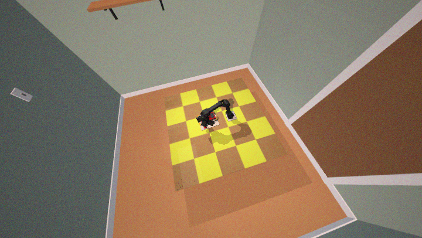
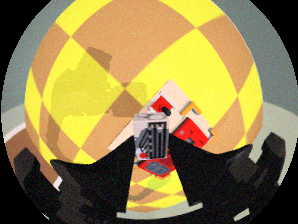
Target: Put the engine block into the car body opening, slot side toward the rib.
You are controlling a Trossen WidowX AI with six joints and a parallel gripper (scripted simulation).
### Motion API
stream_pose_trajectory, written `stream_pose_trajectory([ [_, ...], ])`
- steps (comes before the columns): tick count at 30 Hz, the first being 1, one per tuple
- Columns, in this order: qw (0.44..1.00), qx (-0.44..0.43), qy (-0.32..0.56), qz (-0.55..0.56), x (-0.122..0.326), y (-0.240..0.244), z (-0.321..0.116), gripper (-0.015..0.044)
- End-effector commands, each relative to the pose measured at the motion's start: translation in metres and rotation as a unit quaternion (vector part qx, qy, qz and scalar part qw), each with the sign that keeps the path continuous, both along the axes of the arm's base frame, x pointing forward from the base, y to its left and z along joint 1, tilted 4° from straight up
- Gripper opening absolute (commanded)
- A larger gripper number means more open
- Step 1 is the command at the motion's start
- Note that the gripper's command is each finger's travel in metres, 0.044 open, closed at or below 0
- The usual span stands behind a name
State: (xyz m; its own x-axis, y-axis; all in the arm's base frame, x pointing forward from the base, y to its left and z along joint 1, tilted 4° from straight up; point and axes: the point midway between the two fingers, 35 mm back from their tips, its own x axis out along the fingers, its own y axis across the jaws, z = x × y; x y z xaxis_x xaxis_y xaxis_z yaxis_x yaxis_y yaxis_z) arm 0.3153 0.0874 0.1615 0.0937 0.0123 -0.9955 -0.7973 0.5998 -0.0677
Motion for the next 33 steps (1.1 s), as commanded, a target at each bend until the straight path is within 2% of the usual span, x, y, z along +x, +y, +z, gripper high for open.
stream_pose_trajectory([
  [1,0.998,0.008,0.003,-0.062,0.001,-0.003,-0.002,0.0],
  [17,0.943,0.032,0.006,-0.332,0.008,-0.022,-0.009,0.0],
  [33,0.815,0.054,0.007,-0.578,0.014,-0.042,-0.016,0.0],
])
